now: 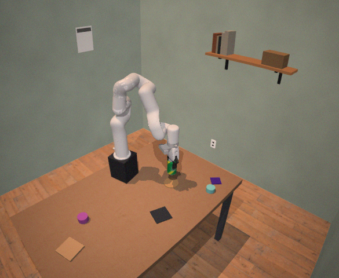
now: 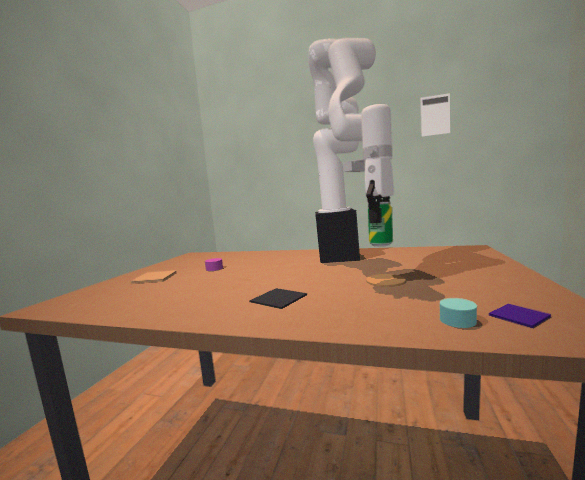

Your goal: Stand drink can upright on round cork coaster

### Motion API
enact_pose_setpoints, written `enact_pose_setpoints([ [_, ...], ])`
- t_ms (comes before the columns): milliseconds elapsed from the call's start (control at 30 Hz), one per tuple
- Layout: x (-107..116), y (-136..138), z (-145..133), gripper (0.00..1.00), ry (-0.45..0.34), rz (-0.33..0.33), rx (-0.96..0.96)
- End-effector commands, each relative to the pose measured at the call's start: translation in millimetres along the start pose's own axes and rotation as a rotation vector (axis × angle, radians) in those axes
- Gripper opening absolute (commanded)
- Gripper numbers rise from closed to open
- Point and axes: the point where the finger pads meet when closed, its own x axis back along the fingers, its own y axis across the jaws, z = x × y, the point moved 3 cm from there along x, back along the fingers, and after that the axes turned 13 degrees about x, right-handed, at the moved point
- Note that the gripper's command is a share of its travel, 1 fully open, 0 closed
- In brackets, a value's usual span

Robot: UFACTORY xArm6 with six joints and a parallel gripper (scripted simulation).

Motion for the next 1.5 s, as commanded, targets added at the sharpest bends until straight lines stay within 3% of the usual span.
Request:
enact_pose_setpoints([
  [0,1,5,-4,0.0,-0.002,0.004,0.0],
  [633,-1,11,-7,0.0,-0.002,0.004,0.0],
  [800,-17,10,-8,0.0,-0.001,0.005,0.0],
  [1033,-78,9,-8,0.0,-0.002,0.004,0.0],
  [1467,-90,9,-8,0.0,-0.003,0.002,0.0],
])
